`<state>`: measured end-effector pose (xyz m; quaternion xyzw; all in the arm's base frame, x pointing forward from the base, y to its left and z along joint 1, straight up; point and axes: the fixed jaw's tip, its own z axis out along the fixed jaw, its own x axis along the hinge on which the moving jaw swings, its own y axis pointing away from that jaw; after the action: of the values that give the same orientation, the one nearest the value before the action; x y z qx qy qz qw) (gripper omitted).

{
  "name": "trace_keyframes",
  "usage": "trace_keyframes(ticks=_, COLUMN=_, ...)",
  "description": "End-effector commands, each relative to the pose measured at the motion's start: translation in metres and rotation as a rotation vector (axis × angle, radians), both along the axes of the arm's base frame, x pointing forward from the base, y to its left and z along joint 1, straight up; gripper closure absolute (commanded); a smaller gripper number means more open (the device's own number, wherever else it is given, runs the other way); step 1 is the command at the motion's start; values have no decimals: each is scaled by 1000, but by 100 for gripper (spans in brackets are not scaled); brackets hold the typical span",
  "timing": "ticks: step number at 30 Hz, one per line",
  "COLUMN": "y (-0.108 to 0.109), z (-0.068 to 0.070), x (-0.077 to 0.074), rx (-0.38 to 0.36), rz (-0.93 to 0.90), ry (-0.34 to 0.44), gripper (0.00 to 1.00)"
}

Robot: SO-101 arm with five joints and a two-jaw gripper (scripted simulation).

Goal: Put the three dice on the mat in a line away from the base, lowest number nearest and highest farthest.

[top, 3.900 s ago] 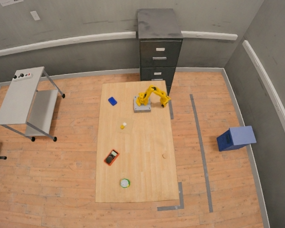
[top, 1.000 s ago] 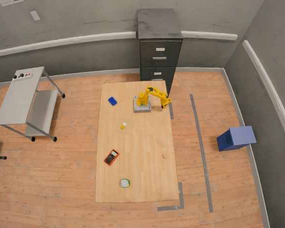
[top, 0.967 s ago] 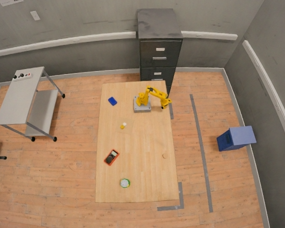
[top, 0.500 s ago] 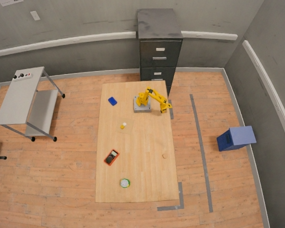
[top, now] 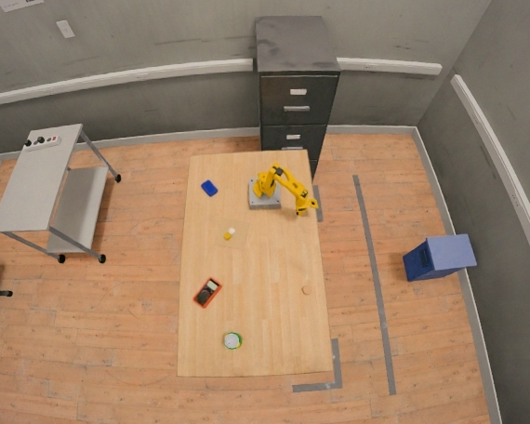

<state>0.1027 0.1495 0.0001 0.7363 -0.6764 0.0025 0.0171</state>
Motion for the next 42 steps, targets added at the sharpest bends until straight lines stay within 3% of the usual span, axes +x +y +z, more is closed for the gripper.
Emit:
trace_keyframes(ticks=1, y=-6, z=-1, x=14, rx=6, rz=-89, ry=-4, gripper=100)
trace_keyframes(ticks=11, y=-32, z=-1, x=41, rx=5, rz=-289, ry=-4, gripper=100)
trace_keyframes(ticks=26, y=-41, z=-1, x=49, rx=5, rz=-355, ry=-4, gripper=100)
trace_keyframes(ticks=42, y=-98, z=-1, x=78, rx=4, rz=-695, ry=-5, gripper=100)
